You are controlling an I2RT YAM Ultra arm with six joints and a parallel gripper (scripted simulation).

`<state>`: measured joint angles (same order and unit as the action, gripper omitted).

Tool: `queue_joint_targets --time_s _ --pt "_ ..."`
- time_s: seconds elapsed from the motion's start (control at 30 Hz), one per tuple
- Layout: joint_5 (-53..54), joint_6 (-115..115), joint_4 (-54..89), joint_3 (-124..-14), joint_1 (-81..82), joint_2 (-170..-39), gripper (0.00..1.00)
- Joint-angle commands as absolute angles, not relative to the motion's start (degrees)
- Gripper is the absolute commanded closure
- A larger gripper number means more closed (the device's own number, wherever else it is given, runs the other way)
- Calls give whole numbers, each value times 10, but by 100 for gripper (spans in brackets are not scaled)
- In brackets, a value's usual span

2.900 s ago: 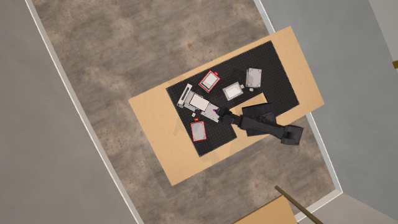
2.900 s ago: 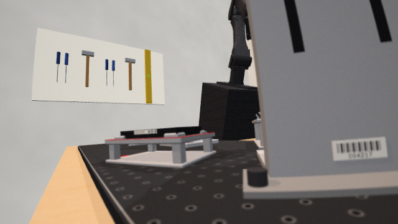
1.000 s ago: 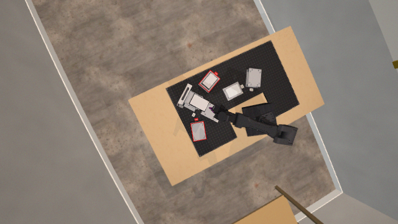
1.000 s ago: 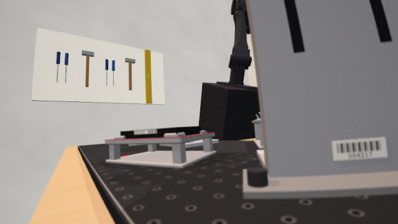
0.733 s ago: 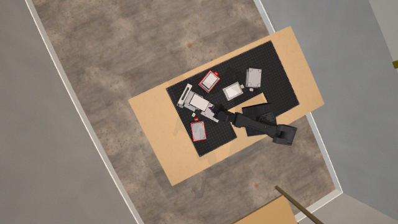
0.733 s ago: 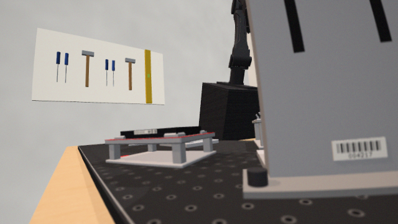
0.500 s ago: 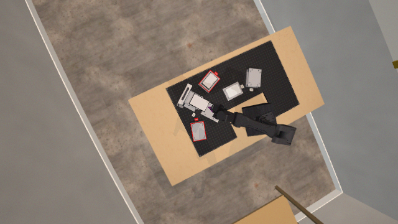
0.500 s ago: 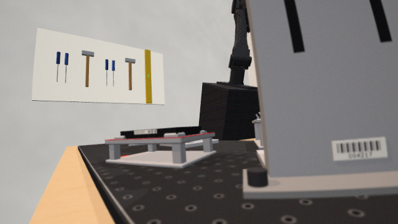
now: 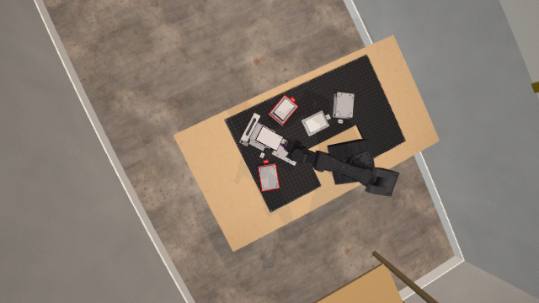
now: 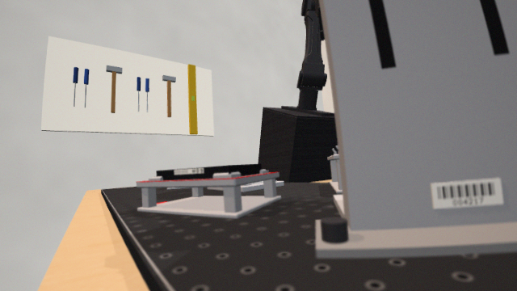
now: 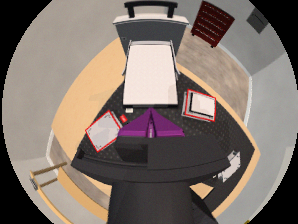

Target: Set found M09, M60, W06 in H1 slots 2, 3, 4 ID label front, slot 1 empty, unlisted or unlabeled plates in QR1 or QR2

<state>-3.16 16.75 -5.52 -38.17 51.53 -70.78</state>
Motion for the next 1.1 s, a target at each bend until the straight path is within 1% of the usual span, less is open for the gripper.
queue_joint_targets --time_s 0.0,1.07 --pt "-31 167 -58 -388 514 -707 100" --pt "-22 162 -58 -427 504 -746 100"
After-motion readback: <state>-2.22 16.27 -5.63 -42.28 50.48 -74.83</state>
